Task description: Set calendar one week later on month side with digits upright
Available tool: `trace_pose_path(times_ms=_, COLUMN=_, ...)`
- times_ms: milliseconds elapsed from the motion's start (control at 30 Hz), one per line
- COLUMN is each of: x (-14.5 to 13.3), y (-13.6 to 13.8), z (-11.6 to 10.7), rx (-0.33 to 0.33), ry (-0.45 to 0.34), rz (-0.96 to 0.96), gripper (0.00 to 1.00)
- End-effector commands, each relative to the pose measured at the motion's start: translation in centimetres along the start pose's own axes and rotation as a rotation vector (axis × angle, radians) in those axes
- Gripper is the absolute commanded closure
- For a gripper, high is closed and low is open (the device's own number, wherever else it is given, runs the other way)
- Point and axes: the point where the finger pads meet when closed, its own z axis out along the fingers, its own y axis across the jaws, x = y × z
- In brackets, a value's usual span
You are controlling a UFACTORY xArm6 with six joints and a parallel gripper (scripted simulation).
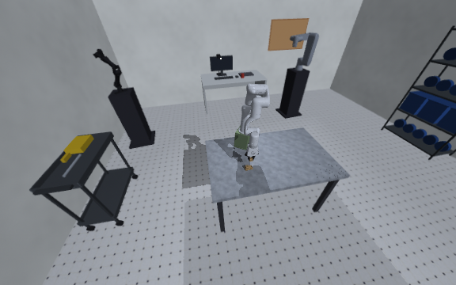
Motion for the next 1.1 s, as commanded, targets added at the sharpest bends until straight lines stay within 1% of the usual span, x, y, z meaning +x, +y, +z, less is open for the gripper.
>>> trace_pose_path(times_ms=0, x=-0.12, y=-0.01, z=-0.09, rx=-0.041, ry=-0.014, rz=-0.141, gripper=0.73)
trace_pose_path(times_ms=33, x=-0.12, y=-0.01, z=-0.09, rx=-0.041, ry=-0.014, rz=-0.141, gripper=0.73)
trace_pose_path(times_ms=100, x=-0.12, y=0.0, z=-0.1, rx=-0.041, ry=-0.016, rz=-0.243, gripper=0.73)
trace_pose_path(times_ms=533, x=-0.1, y=0.0, z=-0.12, rx=-0.038, ry=-0.023, rz=-0.58, gripper=0.73)
trace_pose_path(times_ms=633, x=-0.1, y=0.01, z=-0.12, rx=-0.037, ry=-0.023, rz=-0.603, gripper=0.73)
trace_pose_path(times_ms=667, x=-0.1, y=0.01, z=-0.13, rx=-0.037, ry=-0.025, rz=-0.681, gripper=0.73)
trace_pose_path(times_ms=800, x=-0.09, y=0.01, z=-0.13, rx=-0.036, ry=-0.026, rz=-0.758, gripper=0.73)
trace_pose_path(times_ms=1067, x=-0.08, y=0.01, z=-0.15, rx=-0.033, ry=-0.03, rz=-0.974, gripper=0.73)
